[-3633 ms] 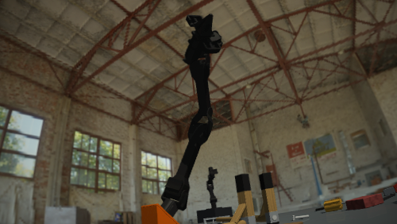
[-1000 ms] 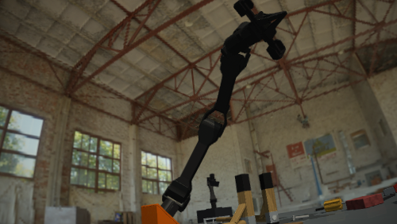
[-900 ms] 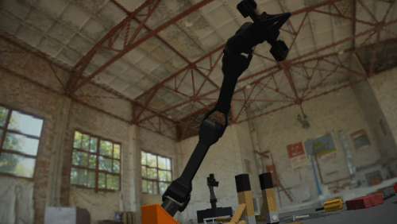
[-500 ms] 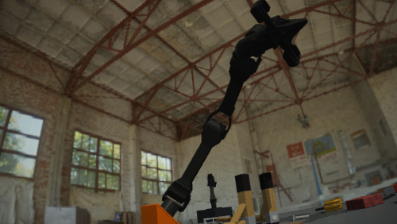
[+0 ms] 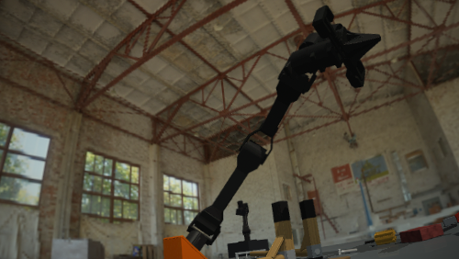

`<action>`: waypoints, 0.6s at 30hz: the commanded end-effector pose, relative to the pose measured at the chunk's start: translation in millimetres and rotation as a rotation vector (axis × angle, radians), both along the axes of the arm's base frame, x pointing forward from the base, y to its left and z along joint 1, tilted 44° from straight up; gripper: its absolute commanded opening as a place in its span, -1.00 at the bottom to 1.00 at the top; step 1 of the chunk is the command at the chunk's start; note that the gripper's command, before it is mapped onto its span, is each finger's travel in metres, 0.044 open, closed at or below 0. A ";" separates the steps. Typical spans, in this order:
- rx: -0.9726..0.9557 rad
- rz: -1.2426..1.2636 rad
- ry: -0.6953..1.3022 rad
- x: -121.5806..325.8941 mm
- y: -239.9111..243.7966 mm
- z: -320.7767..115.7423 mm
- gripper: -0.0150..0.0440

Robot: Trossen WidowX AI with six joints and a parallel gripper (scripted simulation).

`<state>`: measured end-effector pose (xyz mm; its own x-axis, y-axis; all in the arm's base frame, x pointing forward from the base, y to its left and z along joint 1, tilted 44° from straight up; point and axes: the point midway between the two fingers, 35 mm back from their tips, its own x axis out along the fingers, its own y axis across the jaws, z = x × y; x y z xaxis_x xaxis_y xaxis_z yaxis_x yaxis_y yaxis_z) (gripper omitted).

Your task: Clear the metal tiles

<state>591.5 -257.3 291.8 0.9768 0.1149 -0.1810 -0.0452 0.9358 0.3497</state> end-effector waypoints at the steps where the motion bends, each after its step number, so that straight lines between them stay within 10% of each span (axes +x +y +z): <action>1: 0.028 0.003 0.004 6.9 7.8 -4.7 -0.49; 18: 0.167 0.055 0.034 39.6 59.4 -29.3 -0.49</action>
